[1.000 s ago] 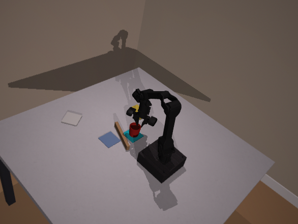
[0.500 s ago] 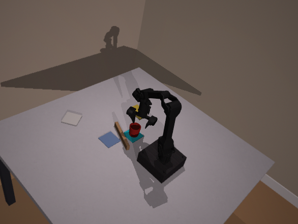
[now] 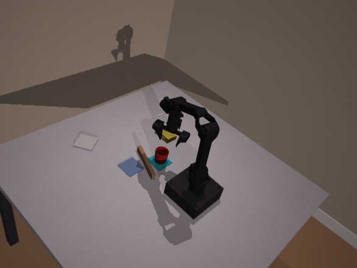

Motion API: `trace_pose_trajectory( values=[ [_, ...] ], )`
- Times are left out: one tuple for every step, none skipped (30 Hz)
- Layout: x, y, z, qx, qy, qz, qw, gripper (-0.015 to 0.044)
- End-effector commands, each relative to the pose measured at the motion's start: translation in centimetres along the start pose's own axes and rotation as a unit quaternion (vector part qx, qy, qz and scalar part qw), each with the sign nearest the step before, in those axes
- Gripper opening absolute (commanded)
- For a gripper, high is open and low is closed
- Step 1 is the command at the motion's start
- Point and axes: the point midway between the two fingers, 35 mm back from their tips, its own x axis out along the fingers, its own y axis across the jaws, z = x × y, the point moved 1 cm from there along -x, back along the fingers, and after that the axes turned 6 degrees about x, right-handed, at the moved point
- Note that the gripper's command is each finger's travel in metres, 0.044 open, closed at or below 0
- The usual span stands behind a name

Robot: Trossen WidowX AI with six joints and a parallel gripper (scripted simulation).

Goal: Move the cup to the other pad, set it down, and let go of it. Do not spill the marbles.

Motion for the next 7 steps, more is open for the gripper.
trace_pose_trajectory(
  values=[
    [-0.89,0.01,-0.01,-0.002,-0.001,-0.002,1.0,0.044],
    [-0.89,0.04,-0.01,-0.002,-0.001,-0.002,1.0,0.044],
    [-0.9,0.07,0.0,-0.002,-0.001,-0.002,1.0,0.044],
    [-0.51,0.08,0.01,0.0,0.0,0.0,1.0,0.044],
    [-0.51,0.08,0.01,0.0,0.0,0.0,1.0,0.044],
    [-0.51,0.08,0.01,0.0,0.0,0.0,1.0,0.044],
    [-0.51,0.08,0.01,0.0,0.0,0.0,1.0,0.044]
  ],
)
